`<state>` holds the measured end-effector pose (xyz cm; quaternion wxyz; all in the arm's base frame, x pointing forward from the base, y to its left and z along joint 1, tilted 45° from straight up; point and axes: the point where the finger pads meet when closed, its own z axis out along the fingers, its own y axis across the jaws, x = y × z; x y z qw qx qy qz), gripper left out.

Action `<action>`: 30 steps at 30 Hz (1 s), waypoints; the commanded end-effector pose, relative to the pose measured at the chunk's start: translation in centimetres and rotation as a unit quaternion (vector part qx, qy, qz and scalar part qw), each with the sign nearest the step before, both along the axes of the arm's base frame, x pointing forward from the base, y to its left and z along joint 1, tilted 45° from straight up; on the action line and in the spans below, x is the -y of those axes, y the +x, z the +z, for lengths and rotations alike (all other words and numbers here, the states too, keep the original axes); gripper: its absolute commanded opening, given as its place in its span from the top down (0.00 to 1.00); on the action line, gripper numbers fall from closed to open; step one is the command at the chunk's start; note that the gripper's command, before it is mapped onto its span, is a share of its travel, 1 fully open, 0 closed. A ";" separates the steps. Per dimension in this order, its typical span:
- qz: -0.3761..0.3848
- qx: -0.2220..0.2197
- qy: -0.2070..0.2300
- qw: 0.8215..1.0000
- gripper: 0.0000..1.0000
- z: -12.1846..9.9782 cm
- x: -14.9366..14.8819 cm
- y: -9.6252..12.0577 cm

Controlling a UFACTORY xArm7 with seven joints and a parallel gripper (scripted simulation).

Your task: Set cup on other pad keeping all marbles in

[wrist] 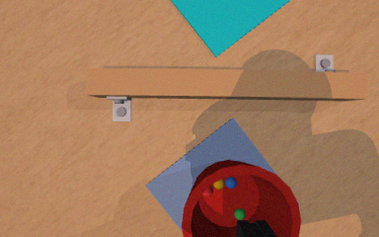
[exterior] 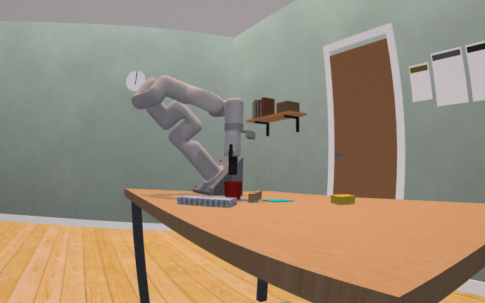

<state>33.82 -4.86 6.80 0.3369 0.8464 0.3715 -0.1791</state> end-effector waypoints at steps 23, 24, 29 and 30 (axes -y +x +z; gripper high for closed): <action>0.001 0.002 -0.001 1.000 0.00 0.0 -0.1 0.2; 0.001 0.002 -0.001 1.000 0.00 0.0 -0.1 0.2; 0.001 0.002 -0.001 1.000 0.00 0.0 -0.1 0.2; 0.001 0.002 -0.001 1.000 0.00 0.0 -0.1 0.2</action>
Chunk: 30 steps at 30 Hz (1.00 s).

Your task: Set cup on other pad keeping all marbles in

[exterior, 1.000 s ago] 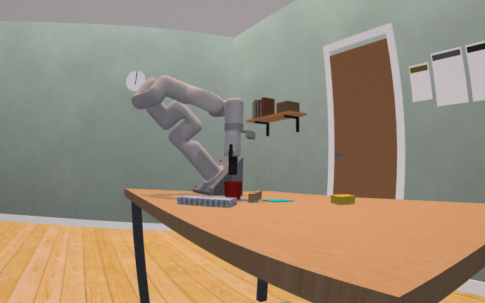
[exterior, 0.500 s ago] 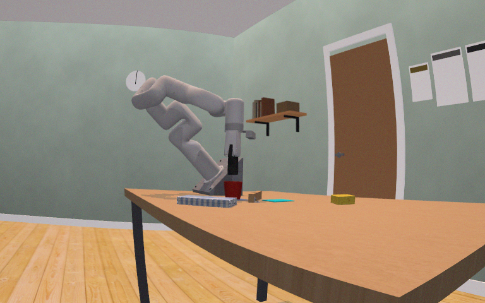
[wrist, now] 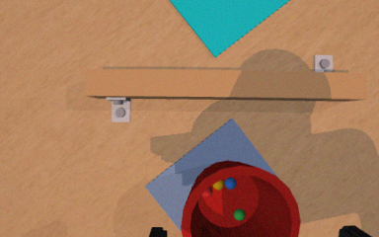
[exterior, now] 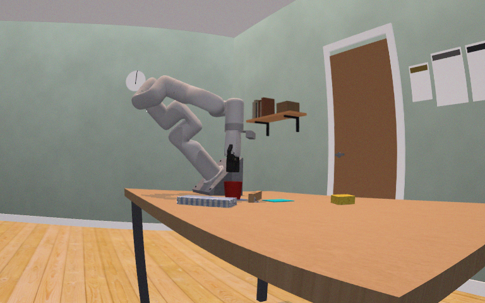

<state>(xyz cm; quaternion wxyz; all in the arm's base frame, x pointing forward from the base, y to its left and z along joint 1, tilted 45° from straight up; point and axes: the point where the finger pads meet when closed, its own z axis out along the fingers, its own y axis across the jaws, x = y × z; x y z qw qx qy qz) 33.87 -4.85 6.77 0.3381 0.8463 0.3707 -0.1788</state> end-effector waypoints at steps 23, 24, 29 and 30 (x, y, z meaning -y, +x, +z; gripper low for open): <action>0.002 0.001 0.000 1.000 0.00 0.0 -0.1 0.1; 0.001 0.001 0.000 1.000 0.00 0.0 0.0 0.1; 0.001 0.001 0.000 1.000 0.00 -0.5 0.5 0.1; 0.001 0.001 0.000 1.000 0.00 -0.7 0.6 0.1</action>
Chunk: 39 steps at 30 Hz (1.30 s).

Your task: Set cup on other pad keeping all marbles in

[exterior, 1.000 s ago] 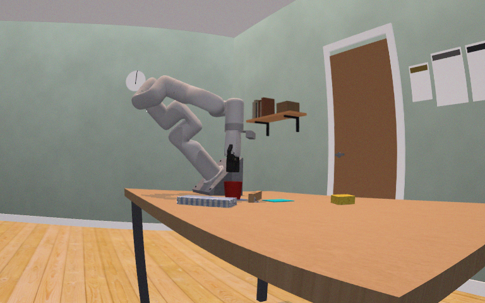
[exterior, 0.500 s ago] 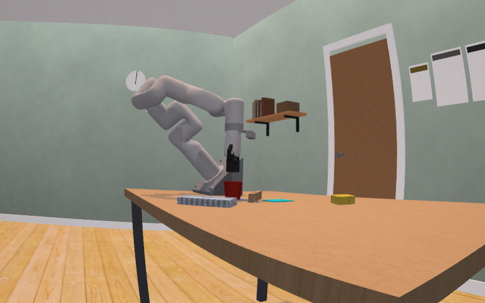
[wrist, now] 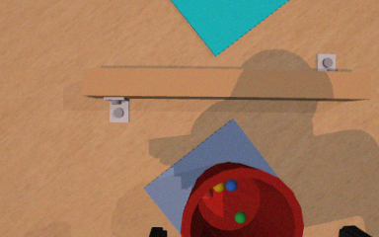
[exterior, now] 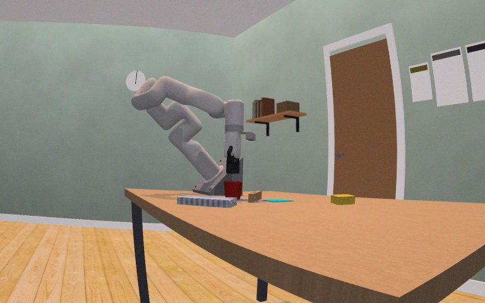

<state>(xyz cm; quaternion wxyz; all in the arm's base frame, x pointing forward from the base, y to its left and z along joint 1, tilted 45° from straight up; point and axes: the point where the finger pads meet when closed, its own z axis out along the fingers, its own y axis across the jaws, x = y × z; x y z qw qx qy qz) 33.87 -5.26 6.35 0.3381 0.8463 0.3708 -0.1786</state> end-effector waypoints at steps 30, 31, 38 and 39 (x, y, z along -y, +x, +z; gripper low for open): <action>0.001 0.001 0.000 1.000 0.00 -5.0 4.7 -0.1; 0.001 0.001 0.000 1.000 0.00 -5.0 4.7 -0.1; 0.001 0.001 0.000 1.000 0.00 -5.0 4.8 -0.1; 0.001 0.001 0.000 1.000 0.01 -5.0 4.8 -0.1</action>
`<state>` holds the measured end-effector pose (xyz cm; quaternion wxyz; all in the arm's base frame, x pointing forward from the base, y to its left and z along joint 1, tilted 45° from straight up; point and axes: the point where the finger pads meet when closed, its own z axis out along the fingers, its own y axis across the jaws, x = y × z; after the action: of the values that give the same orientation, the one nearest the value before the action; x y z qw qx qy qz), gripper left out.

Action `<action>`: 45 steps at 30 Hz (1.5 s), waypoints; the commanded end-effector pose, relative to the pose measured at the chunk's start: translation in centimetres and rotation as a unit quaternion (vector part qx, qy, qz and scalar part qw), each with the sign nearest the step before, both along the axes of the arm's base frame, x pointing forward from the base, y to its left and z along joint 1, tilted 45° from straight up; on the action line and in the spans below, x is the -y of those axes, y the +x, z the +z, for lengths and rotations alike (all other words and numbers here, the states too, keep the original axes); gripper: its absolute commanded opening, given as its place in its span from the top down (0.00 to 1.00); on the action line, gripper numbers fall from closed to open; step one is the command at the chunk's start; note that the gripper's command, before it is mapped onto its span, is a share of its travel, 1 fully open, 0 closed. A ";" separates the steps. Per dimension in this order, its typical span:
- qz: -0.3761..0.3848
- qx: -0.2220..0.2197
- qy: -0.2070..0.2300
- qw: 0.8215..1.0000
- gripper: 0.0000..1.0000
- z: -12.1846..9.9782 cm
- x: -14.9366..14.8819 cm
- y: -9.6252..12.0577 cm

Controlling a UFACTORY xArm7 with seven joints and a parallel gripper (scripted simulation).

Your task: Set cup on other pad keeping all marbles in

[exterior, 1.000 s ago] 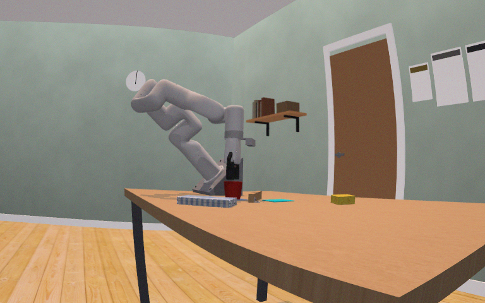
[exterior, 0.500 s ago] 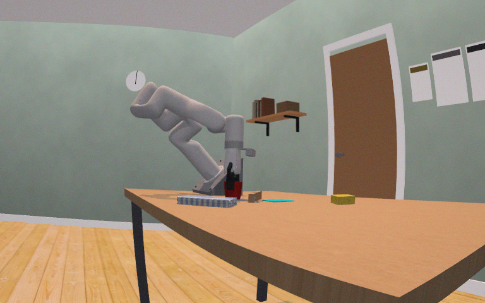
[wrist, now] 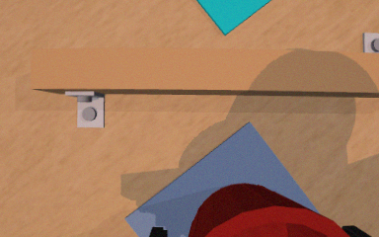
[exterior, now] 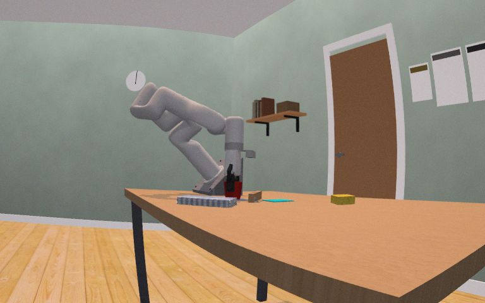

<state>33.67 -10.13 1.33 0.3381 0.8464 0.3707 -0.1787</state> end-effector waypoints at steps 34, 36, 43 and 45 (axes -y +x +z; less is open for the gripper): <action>0.001 0.001 0.000 1.000 0.07 0.1 -0.1 0.1; 0.001 0.001 0.000 1.000 0.07 0.1 -0.1 0.1; 0.001 0.001 0.000 1.000 0.09 0.1 -0.1 0.1; 0.001 0.001 0.000 1.000 0.09 0.1 -0.1 0.1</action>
<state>33.66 -10.14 1.32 0.3381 0.8464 0.3706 -0.1788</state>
